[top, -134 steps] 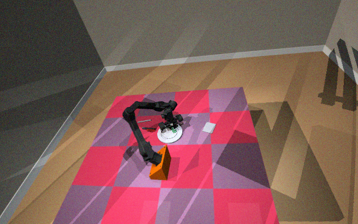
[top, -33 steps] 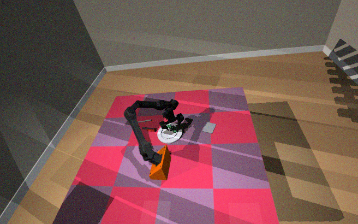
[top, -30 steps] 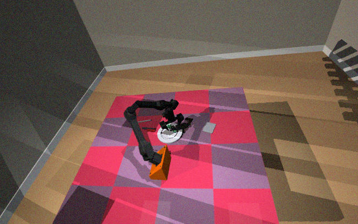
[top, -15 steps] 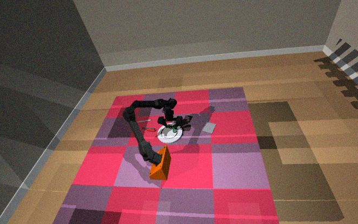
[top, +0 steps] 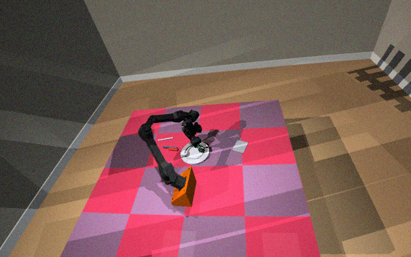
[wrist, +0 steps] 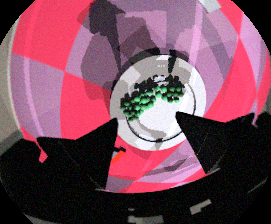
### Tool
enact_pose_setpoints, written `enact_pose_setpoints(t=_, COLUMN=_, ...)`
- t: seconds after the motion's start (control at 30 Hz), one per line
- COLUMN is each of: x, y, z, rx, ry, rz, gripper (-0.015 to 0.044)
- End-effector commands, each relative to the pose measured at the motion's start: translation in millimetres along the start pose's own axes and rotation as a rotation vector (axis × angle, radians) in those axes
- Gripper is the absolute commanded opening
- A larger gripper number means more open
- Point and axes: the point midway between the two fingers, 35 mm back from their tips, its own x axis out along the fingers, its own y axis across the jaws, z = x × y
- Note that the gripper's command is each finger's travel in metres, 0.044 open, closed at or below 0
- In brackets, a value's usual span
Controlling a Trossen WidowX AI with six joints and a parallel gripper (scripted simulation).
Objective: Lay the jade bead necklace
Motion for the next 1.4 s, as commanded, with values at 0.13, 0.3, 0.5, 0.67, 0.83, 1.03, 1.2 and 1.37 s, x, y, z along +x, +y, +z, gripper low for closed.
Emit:
enact_pose_setpoints(t=0.13, x=-10, y=11, z=-5, rx=0.209, ry=-0.009, rz=0.011, gripper=0.0380)
enact_pose_setpoints(t=0.3, x=-2, y=11, z=-5, rx=0.209, ry=-0.009, rz=0.012, gripper=0.0380)
enact_pose_setpoints(t=0.5, x=-2, y=12, z=-3, rx=0.202, ry=-0.016, rz=0.014, gripper=0.0380)
enact_pose_setpoints(t=0.67, x=5, y=12, z=-4, rx=0.203, ry=-0.014, rz=0.013, gripper=0.0380)
enact_pose_setpoints(t=0.83, x=13, y=12, z=-4, rx=0.205, ry=-0.012, rz=0.013, gripper=0.0380)
enact_pose_setpoints(t=1.03, x=23, y=11, z=-4, rx=0.207, ry=-0.010, rz=0.013, gripper=0.0380)
enact_pose_setpoints(t=1.2, x=30, y=11, z=-5, rx=0.209, ry=-0.008, rz=0.013, gripper=0.0380)
enact_pose_setpoints(t=1.37, x=28, y=12, z=-5, rx=0.203, ry=-0.011, rz=0.010, gripper=0.0301)
